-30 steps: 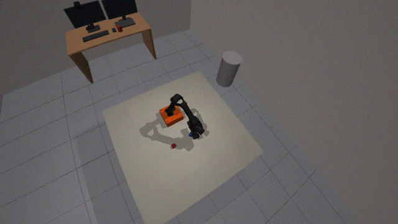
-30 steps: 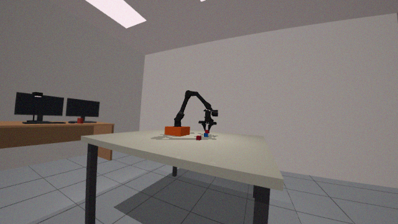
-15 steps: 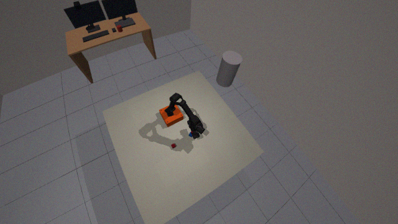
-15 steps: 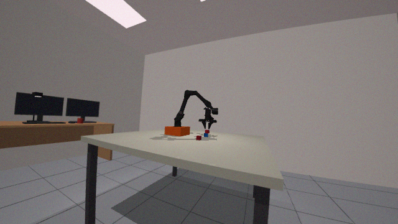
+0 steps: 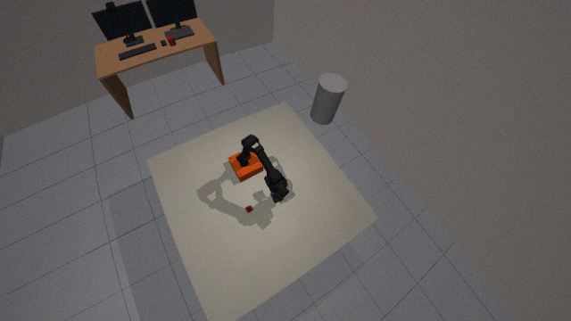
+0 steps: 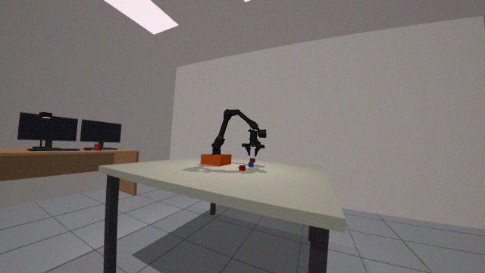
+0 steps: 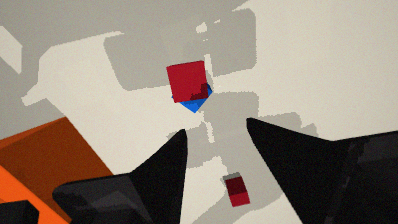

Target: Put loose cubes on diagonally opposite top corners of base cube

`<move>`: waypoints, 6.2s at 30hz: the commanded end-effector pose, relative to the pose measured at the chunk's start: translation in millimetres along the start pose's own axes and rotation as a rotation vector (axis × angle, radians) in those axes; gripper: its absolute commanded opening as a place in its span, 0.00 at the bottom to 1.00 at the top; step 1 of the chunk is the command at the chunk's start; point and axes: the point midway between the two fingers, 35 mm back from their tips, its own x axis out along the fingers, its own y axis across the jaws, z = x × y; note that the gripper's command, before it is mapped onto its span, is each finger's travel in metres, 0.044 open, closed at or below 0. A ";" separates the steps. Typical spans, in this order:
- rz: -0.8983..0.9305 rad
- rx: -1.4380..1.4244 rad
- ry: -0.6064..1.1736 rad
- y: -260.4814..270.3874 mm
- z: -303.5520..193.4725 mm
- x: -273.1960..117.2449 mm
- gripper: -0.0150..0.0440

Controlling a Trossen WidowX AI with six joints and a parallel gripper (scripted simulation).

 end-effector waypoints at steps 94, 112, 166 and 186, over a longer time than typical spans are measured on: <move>-0.006 -0.137 0.010 -31.8 -192.2 11.7 0.43; -0.006 -0.137 0.010 -26.8 -190.5 -38.1 0.43; -0.009 0.008 -0.001 5.0 -29.1 -28.0 0.43; -0.003 0.045 -0.005 21.1 -2.7 -5.3 0.43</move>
